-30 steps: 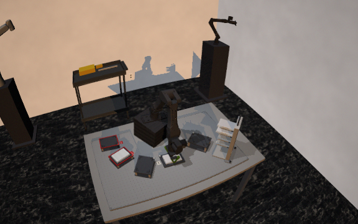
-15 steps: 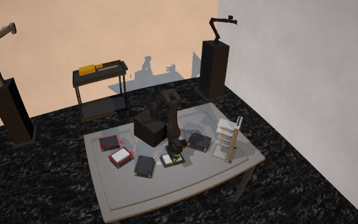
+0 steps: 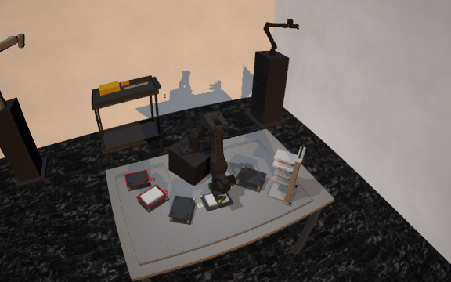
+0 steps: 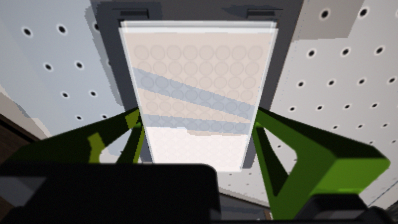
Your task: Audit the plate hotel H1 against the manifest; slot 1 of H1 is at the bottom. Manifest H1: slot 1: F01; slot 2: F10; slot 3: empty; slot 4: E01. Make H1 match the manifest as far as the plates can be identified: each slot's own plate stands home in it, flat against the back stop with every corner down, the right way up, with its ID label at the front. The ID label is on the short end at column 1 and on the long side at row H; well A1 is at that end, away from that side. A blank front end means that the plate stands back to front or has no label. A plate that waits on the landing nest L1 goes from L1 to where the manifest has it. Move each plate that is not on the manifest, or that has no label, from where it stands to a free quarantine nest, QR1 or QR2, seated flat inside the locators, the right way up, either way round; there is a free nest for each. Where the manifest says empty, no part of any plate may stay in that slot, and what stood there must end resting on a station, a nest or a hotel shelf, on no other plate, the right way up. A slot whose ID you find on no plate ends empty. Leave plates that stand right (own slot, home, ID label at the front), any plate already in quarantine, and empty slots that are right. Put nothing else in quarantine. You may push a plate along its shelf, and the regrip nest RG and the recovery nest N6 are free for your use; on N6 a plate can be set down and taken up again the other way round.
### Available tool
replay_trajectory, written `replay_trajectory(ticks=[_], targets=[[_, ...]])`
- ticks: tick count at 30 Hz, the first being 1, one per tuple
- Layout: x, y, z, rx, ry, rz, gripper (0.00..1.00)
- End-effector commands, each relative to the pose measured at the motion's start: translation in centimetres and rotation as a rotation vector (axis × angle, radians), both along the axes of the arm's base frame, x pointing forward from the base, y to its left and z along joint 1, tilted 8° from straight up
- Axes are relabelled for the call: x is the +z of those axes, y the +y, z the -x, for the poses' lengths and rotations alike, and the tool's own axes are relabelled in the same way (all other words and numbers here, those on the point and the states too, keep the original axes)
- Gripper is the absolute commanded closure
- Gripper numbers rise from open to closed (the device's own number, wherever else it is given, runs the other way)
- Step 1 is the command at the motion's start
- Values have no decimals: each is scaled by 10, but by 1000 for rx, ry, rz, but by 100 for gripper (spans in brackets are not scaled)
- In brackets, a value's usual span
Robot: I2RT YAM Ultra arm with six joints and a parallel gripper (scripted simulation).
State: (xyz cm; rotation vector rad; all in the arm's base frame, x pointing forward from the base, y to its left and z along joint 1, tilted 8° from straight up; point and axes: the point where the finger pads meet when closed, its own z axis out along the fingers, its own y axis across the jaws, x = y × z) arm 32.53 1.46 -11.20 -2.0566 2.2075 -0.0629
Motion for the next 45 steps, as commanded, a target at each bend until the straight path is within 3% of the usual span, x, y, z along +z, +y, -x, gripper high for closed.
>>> replay_trajectory(ticks=[1,45], targets=[[8,0,-2,0,-9,-3,14],[46,-2,3,0,-9,-3,14]])
